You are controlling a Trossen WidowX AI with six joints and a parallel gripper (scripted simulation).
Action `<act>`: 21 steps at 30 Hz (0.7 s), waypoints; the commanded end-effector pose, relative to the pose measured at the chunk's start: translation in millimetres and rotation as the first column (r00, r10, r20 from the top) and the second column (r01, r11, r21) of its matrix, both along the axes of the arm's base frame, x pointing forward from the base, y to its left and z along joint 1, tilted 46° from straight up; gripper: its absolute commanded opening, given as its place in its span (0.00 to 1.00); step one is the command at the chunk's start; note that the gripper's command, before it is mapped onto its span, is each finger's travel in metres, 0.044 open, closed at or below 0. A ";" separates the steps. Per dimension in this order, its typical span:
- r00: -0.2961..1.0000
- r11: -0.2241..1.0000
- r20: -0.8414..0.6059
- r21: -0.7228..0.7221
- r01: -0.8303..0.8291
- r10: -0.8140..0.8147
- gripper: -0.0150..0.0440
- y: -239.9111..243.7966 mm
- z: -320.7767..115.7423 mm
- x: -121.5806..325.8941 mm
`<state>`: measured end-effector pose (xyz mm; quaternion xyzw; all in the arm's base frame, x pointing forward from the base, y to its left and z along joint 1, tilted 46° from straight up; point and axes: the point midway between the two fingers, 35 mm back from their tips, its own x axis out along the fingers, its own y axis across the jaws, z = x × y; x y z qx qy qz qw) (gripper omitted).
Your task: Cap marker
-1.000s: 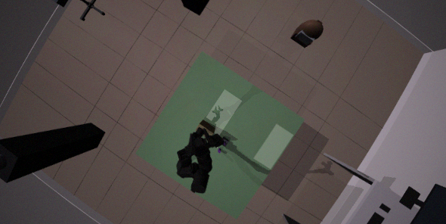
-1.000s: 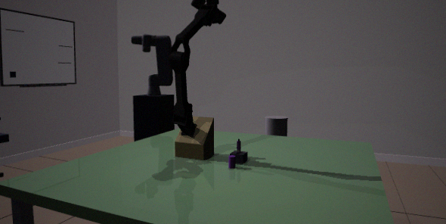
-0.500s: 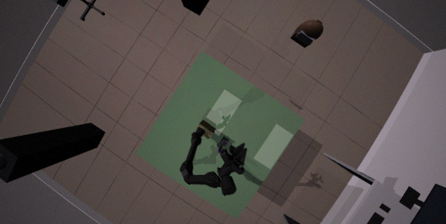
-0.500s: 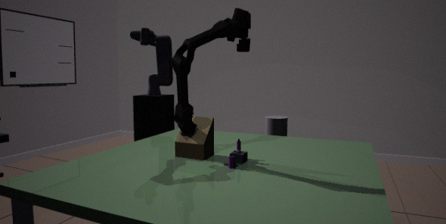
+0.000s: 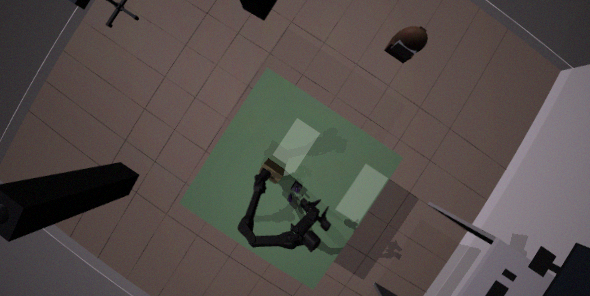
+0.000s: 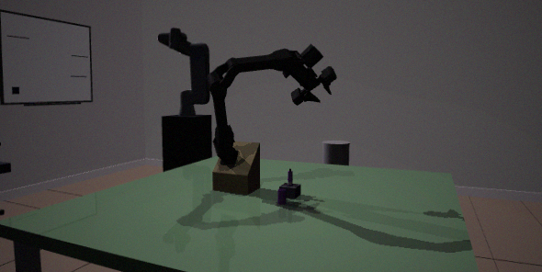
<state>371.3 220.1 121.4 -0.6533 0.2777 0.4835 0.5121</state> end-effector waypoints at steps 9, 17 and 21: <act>0.683 0.627 0.092 -0.324 0.709 -0.725 0.67 -203.4 -27.6 -36.9; 0.339 0.183 0.325 -0.427 0.885 -0.883 0.67 -300.0 -26.3 -101.0; 0.332 0.173 0.331 -0.428 0.887 -0.883 0.67 -301.5 -26.5 -102.8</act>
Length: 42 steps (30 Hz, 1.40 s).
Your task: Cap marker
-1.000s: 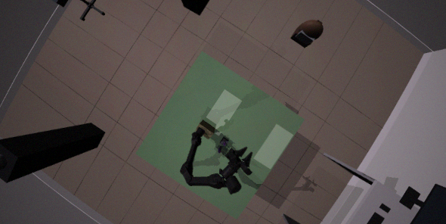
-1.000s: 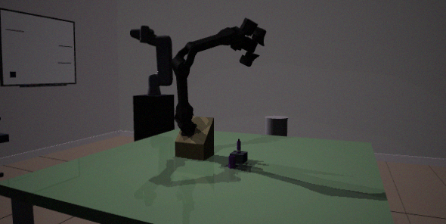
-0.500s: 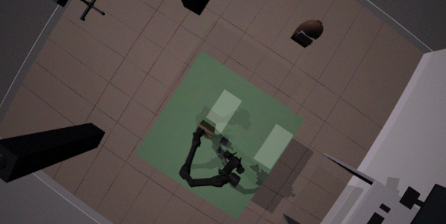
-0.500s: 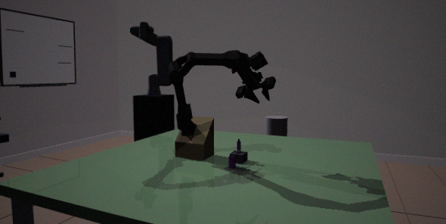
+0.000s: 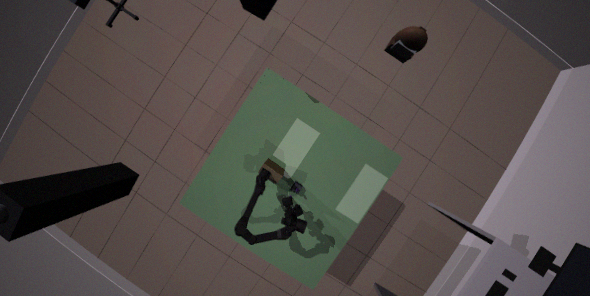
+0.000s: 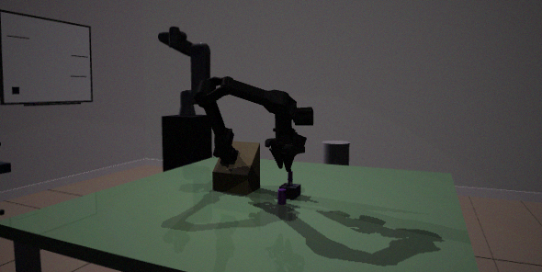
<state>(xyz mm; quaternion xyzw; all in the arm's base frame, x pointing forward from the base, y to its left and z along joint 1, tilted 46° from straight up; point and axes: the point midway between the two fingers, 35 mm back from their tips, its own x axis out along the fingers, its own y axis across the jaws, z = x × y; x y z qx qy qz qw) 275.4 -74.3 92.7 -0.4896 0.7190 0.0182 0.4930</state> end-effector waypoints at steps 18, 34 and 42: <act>0.999 0.999 0.012 -0.039 0.036 -0.035 0.67 -40.3 -35.3 -10.4; 0.999 0.999 0.012 -0.037 0.036 -0.035 0.67 -56.4 -52.5 -10.6; 0.999 0.999 0.012 -0.038 0.036 -0.035 0.67 -65.4 -61.5 -11.7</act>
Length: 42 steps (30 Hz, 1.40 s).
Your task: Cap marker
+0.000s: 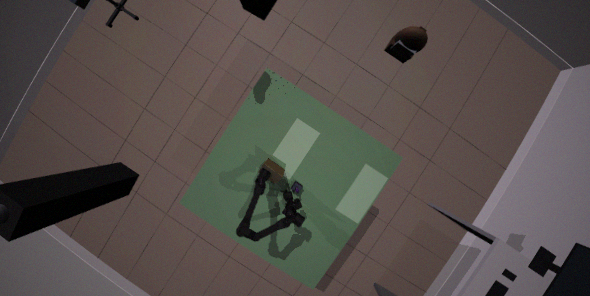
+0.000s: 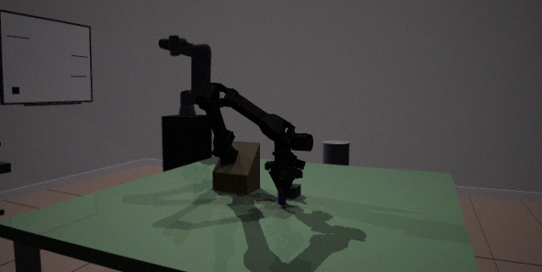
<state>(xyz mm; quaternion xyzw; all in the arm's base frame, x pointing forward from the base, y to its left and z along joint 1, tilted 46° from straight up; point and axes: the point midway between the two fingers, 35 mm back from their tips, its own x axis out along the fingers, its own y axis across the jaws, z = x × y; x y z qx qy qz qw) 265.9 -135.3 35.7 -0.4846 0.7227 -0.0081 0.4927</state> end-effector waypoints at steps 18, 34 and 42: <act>1.000 1.000 -0.011 -0.008 -0.001 0.001 0.47 -16.3 -15.5 -4.2; 1.000 1.000 -0.010 -0.004 -0.001 0.001 0.25 -2.3 -3.6 -1.4; 1.000 1.000 -0.010 -0.003 -0.001 0.001 0.25 12.4 10.2 0.0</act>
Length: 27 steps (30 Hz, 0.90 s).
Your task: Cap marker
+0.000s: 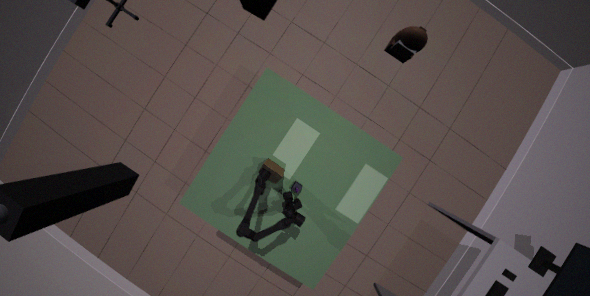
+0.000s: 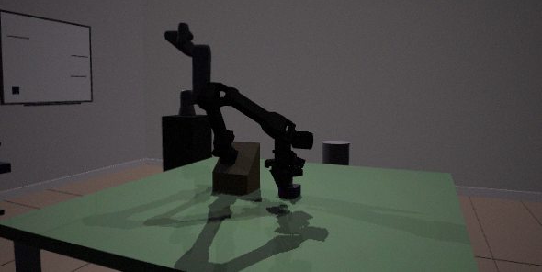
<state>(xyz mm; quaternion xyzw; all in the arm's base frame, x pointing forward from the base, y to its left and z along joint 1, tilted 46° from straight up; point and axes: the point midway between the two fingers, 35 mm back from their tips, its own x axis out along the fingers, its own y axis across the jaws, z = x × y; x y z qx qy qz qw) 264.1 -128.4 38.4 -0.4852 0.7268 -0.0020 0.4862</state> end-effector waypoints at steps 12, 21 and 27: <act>1.000 1.000 0.009 -0.005 0.001 -0.001 0.25 23.0 22.6 2.0; 1.000 1.000 0.012 0.010 -0.003 0.003 0.25 51.2 14.4 7.5; 1.000 1.000 0.013 0.017 -0.005 0.005 0.25 70.4 9.2 9.6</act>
